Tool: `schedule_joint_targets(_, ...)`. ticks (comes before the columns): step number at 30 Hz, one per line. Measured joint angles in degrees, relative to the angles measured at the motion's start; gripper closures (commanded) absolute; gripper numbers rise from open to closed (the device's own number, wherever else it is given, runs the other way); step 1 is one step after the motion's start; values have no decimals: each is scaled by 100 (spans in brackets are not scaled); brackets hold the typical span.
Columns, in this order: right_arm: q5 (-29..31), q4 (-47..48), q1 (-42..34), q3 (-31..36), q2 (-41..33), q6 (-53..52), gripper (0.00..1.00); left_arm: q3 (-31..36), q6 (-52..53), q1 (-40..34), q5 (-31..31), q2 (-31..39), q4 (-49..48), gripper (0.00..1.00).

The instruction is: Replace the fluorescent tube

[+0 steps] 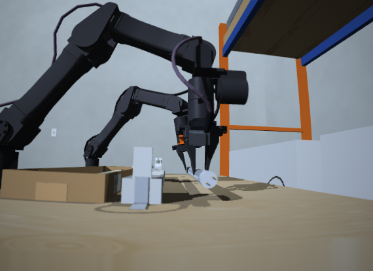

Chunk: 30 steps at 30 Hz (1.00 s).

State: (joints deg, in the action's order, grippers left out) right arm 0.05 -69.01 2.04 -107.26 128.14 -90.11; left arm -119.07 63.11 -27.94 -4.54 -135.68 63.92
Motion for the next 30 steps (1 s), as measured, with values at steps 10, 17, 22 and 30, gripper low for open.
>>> schedule_joint_targets(10,-4,114,2,131,-105,2,89,170,-11,-15,-35,111,-131,89)
schedule_joint_targets(17,-2,184,2,181,-131,2,89,181,-11,-15,-59,136,-181,89)
schedule_joint_targets(22,-4,227,0,249,-157,4,89,280,-13,-24,-61,153,-238,89)
schedule_joint_targets(30,-4,326,0,352,-210,4,89,413,-22,-37,-92,210,-363,89)
